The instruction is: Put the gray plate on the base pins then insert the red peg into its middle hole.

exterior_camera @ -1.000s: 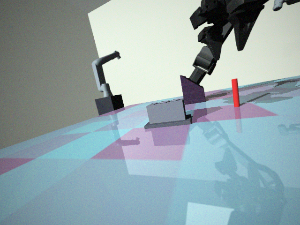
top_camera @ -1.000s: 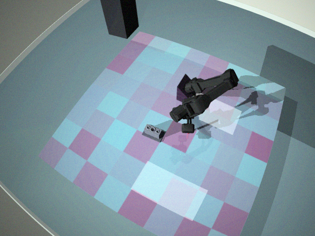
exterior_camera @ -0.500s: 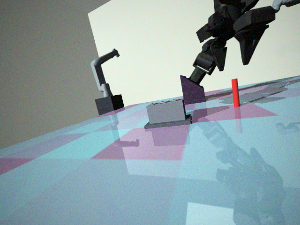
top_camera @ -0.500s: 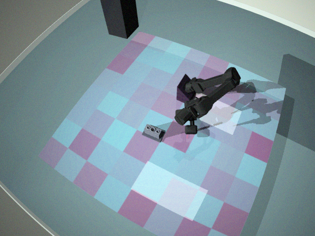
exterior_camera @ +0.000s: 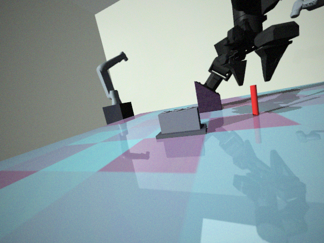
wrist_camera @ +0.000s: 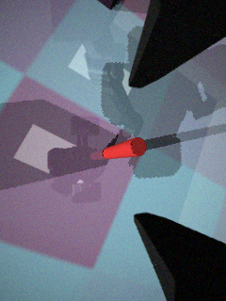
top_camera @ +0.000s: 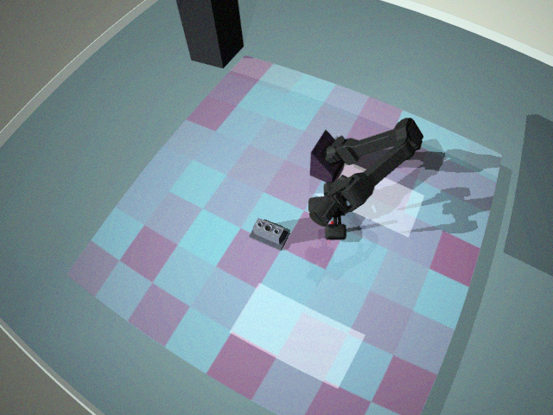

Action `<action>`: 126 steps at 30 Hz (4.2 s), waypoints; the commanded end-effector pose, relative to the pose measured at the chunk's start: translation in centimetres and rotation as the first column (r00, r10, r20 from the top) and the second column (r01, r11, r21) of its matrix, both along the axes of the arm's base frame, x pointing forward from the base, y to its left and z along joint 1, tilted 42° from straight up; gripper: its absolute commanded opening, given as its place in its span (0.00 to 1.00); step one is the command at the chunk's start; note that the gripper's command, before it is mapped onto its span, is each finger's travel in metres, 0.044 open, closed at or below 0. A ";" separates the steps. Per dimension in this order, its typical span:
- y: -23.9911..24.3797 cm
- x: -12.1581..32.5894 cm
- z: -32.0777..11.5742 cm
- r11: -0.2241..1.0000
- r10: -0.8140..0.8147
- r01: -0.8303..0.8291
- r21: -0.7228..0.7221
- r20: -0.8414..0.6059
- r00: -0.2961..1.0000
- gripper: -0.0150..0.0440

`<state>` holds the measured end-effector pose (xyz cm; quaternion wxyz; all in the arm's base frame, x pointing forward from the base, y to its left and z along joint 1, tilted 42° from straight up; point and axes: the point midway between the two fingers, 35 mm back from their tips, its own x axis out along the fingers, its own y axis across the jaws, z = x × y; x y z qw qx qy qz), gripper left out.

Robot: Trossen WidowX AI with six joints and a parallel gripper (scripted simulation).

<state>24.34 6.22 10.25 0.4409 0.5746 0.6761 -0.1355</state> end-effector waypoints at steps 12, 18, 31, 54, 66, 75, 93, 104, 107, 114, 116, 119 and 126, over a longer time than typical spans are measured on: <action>1.7 0.0 -1.8 1.000 -0.002 0.002 0.005 -0.002 1.000 1.00; 2.4 0.0 -2.5 1.000 -0.002 0.002 0.007 -0.002 1.000 1.00; 3.0 -0.1 -3.1 1.000 -0.002 0.002 0.009 -0.002 1.000 0.73; 3.0 -0.1 -3.1 1.000 -0.002 0.002 0.008 -0.002 1.000 0.25; 0.8 0.3 -1.0 1.000 -0.003 0.003 -0.001 -0.002 1.000 0.25; -1.2 0.4 1.1 1.000 -0.003 0.003 -0.004 -0.003 1.000 0.25; -3.3 1.7 1.2 1.000 0.008 -0.007 -0.010 0.007 1.000 0.25; -5.3 3.8 0.0 1.000 0.005 -0.005 -0.014 0.007 1.000 0.25; -5.9 4.3 -0.4 1.000 0.004 -0.004 -0.014 0.006 1.000 0.25; -7.4 5.5 -1.4 1.000 0.003 -0.003 -0.015 0.006 1.000 0.25; -7.8 5.8 -1.7 1.000 0.002 -0.002 -0.016 0.005 1.000 0.25; -8.5 6.2 -2.2 1.000 0.002 -0.002 -0.016 0.005 1.000 0.25; -10.0 7.1 -3.4 1.000 0.001 -0.001 -0.015 0.005 1.000 0.25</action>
